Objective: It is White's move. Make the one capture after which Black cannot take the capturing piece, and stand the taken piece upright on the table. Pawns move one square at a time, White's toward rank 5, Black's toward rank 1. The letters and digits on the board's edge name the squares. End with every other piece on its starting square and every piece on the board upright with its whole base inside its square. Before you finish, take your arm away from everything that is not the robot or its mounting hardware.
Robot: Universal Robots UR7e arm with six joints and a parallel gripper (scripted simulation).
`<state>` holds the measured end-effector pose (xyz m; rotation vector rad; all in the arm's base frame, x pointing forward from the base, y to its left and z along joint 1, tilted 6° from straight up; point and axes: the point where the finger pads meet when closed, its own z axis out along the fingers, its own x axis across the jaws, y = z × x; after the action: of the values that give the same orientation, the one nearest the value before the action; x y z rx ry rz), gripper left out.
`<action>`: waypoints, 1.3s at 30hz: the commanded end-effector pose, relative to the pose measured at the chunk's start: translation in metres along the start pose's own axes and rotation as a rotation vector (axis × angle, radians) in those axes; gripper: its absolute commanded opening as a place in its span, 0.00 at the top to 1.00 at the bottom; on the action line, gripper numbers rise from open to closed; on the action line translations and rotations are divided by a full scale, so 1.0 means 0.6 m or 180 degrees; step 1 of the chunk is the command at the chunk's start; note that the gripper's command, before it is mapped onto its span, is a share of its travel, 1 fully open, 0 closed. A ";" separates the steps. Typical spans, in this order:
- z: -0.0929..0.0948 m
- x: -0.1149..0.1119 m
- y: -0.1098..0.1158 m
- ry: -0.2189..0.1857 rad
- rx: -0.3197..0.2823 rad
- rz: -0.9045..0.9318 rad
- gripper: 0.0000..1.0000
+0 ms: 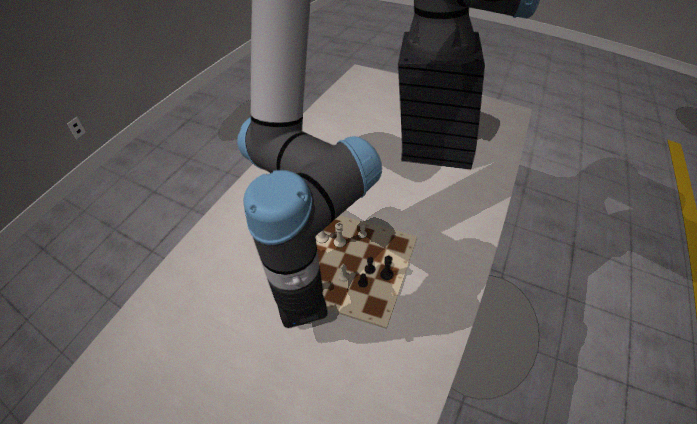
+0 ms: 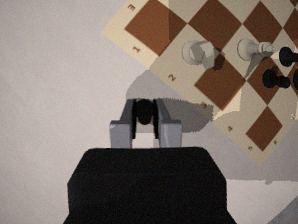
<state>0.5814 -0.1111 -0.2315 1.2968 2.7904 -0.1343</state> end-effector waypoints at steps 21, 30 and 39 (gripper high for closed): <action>-0.006 -0.001 0.001 -0.0003 -0.0002 0.0000 0.32; -0.066 -0.001 0.000 -0.0003 -0.0002 0.0000 0.32; -0.126 -0.001 0.000 -0.0003 -0.0002 0.0000 0.32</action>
<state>0.5809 -0.1045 -0.1683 1.2959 2.7888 -0.1339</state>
